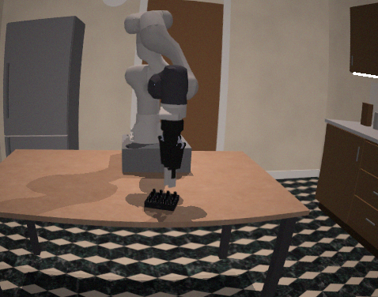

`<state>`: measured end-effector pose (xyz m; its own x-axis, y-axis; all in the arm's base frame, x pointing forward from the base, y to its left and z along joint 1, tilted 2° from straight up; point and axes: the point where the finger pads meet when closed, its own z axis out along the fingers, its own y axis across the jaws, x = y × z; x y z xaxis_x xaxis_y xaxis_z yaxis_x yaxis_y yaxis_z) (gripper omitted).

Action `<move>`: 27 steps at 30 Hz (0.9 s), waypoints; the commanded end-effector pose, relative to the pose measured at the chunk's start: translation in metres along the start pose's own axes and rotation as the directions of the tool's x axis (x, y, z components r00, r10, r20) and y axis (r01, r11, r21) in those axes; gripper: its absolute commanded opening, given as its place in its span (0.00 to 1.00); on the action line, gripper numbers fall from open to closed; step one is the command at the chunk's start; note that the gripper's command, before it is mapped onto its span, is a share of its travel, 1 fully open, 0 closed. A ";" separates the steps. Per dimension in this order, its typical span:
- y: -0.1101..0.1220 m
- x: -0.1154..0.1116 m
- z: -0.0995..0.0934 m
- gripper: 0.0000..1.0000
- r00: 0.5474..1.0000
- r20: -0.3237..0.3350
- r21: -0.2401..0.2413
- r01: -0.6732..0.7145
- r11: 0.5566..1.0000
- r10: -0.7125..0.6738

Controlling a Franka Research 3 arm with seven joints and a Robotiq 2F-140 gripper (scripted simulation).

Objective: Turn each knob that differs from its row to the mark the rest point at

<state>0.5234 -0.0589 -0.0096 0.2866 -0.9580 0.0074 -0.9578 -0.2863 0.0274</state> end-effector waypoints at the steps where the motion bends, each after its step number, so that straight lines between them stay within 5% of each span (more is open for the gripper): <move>1: 0.003 0.000 -0.001 0.12 0.988 0.007 0.002 0.156 0.988 -0.156; 9: 0.006 -0.001 -0.002 0.12 0.968 0.006 0.002 0.250 0.968 -0.250; 27: 0.018 -0.005 -0.006 0.12 0.845 0.002 0.001 0.535 0.845 -0.535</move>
<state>0.5080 -0.0589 -0.0037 0.6558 -0.7549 0.0010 -0.7546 -0.6555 0.0279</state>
